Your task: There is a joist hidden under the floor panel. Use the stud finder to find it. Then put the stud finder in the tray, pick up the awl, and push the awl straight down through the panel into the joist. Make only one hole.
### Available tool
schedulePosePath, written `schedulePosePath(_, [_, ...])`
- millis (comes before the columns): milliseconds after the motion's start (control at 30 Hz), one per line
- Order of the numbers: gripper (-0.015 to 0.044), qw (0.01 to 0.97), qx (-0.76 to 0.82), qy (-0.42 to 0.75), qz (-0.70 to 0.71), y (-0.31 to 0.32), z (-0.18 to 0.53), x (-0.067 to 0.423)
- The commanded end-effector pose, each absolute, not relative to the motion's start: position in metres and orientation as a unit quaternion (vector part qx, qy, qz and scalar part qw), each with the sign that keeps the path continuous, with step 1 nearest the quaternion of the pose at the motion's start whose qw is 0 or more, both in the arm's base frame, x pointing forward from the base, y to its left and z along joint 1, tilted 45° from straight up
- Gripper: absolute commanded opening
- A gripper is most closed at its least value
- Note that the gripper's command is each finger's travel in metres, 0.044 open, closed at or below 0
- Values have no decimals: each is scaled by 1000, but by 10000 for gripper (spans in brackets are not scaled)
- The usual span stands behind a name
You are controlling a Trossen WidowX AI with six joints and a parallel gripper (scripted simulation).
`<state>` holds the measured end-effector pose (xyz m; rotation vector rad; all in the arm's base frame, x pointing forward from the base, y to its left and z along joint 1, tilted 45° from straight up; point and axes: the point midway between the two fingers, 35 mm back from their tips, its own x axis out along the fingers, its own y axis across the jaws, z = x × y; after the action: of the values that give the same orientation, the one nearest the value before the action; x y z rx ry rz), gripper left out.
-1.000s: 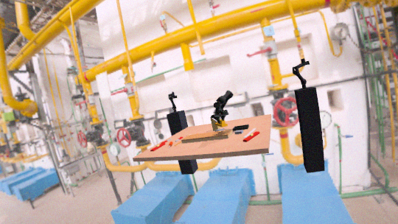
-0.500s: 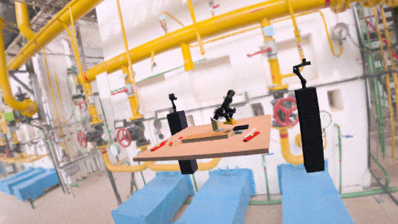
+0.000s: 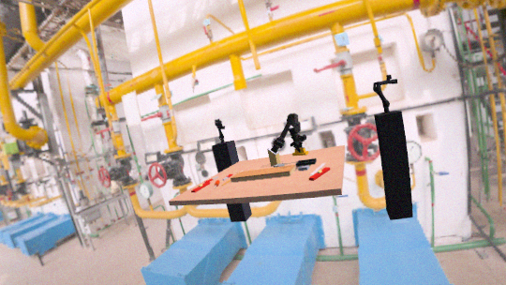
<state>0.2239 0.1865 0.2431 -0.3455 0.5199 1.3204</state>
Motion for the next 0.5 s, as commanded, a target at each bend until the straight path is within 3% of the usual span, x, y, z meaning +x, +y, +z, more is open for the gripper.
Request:
schedulePosePath(0, [0, 739, -166, 213, 617, 192, 250, 205])
schedulePosePath(233, [0, 719, -184, 171, 648, 201, 258, 168])
schedulePosePath(467, [0, 717, -186, 167, 651, 205, 256, 165])
